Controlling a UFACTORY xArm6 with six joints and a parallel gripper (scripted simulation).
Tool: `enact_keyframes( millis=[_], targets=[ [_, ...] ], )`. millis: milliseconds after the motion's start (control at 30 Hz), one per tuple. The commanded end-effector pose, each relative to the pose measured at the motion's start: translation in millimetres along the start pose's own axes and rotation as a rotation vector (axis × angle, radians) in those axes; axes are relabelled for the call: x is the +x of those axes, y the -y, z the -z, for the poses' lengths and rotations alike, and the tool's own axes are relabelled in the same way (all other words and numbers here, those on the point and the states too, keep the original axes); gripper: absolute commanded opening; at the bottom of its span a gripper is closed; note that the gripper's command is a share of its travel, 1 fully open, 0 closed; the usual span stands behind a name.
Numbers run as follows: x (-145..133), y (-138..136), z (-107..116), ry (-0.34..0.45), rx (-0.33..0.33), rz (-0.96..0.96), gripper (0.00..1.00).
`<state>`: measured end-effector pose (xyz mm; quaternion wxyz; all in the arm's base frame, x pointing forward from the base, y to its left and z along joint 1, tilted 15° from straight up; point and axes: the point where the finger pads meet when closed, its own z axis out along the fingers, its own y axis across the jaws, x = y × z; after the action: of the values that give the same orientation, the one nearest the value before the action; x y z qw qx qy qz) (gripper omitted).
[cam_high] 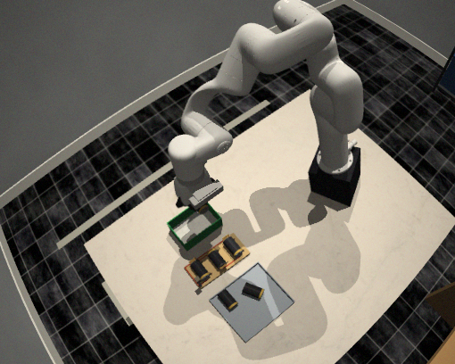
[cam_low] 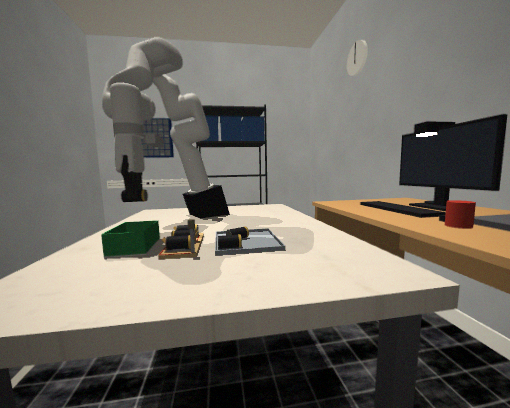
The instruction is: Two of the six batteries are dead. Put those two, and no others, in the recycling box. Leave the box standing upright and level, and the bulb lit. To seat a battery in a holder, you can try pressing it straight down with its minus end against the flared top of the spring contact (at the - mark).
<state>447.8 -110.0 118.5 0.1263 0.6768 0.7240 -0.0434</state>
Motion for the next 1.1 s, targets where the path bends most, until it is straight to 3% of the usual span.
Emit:
enact_keyframes(
  millis=[0,100,300,1067],
  targets=[
    [0,-2,1,0.001,-0.004,0.000,0.28],
    [0,-2,-3,0.001,-0.004,0.000,0.28],
    [-1,-2,-55,0.001,-0.004,0.000,0.28],
    [-1,-3,-56,0.001,-0.004,0.000,0.28]
  ],
)
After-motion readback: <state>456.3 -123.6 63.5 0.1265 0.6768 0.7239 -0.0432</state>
